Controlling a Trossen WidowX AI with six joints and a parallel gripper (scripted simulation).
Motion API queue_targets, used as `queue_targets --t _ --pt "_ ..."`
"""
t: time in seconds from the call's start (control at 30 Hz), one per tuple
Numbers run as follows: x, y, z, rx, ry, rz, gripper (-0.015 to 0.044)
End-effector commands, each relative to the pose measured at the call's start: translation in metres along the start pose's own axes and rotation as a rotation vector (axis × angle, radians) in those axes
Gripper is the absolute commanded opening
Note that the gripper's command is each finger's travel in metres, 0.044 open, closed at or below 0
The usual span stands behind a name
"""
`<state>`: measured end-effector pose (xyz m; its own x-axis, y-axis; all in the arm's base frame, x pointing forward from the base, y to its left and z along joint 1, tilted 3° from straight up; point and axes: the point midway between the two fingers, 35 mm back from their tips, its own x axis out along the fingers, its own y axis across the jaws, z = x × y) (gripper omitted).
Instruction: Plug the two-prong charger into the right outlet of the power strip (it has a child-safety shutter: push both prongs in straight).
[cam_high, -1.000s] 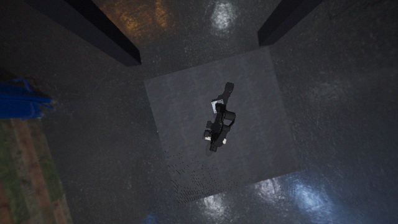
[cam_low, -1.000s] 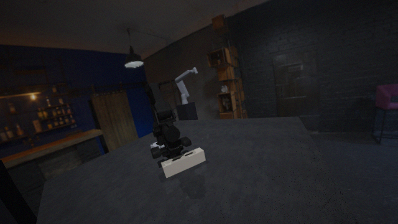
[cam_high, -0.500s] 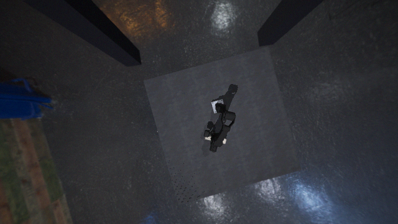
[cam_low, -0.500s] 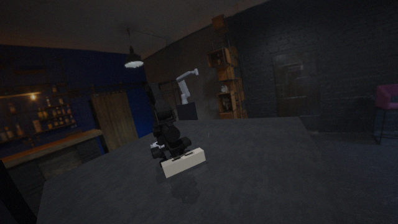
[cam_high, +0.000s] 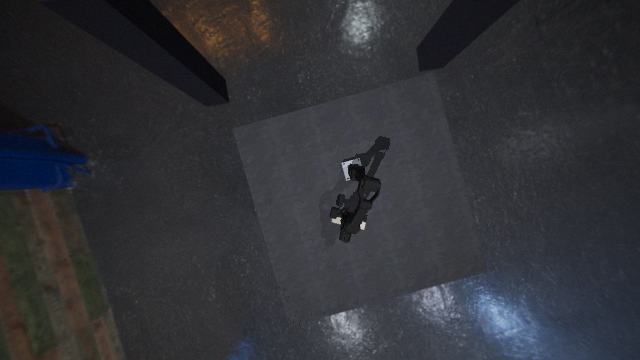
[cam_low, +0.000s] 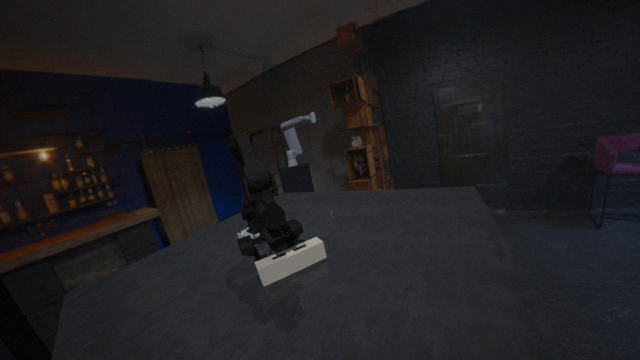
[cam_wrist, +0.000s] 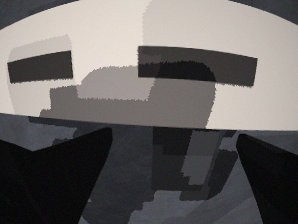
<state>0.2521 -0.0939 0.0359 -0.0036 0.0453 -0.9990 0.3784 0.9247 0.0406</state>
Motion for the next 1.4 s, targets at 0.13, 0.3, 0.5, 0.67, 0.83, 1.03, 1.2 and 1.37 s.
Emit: queue_targets --t 0.13,0.3,0.5,0.67,0.83,1.03,1.2,1.37 --pt "0.0 0.0 -0.002 0.001 -0.01 0.0 0.044" --pt "0.0 0.0 -0.004 0.001 -0.013 0.001 0.044" --pt "0.0 0.0 -0.006 0.001 -0.017 0.001 0.044" --pt "0.0 0.0 -0.008 0.001 -0.02 0.001 0.044" --pt "0.0 0.0 -0.01 0.001 -0.02 0.001 0.044" --pt "0.001 0.0 -0.017 0.002 -0.02 0.001 0.044" --pt "0.001 0.0 -0.024 0.002 -0.02 0.001 0.044" --pt "0.001 0.0 -0.03 0.002 -0.019 0.001 0.044"
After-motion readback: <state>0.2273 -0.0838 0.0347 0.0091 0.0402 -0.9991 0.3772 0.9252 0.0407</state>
